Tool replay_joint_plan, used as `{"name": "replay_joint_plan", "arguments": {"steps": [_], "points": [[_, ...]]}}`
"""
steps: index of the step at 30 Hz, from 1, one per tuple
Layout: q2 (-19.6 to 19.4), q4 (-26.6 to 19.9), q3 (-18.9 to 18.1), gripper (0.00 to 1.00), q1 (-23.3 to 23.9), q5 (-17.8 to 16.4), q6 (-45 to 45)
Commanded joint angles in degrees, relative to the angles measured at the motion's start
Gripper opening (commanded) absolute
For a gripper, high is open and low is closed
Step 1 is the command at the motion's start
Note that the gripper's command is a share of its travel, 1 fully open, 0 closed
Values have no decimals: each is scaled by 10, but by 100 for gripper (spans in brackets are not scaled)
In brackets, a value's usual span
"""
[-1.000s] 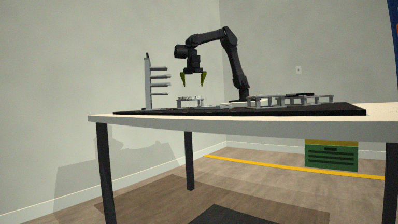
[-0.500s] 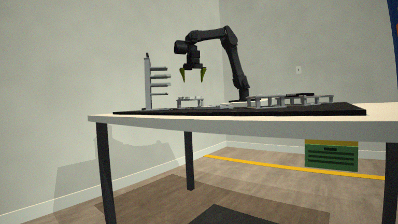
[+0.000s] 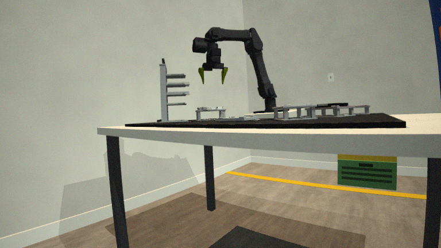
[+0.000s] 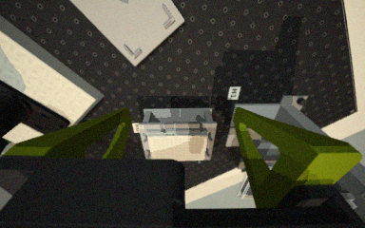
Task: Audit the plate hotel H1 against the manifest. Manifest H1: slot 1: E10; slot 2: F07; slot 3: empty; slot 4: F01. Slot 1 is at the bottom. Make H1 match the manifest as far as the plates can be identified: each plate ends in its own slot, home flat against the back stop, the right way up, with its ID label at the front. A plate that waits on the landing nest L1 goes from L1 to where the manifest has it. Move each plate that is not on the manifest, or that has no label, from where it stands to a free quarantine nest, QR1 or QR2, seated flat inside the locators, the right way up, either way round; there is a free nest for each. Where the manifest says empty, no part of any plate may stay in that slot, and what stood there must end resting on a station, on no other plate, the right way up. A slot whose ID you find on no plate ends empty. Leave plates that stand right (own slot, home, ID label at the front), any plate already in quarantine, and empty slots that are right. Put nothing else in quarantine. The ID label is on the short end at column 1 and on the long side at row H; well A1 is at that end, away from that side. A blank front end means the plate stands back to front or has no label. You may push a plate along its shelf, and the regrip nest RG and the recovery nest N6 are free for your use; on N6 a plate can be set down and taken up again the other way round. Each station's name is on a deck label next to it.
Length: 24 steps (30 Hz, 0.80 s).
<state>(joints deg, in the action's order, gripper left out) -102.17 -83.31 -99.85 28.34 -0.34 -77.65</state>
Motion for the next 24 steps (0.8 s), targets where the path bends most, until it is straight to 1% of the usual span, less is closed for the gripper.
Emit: {"name": "replay_joint_plan", "arguments": {"steps": [1, 2, 8, 13, 14, 16, 24], "points": [[3, -27, -17, 100, 0, 0, 0], [3, -27, -17, 100, 0, 0, 0], [-5, -66, -64, 100, 0, 0, -1], [-13, -66, -105, 100, 1, 0, -1], [-12, -65, -92, 100, 0, 0, 0], [-13, -66, -98, 100, 0, 0, 0], [-14, -67, -100, 100, 0, 0, 0]]}}
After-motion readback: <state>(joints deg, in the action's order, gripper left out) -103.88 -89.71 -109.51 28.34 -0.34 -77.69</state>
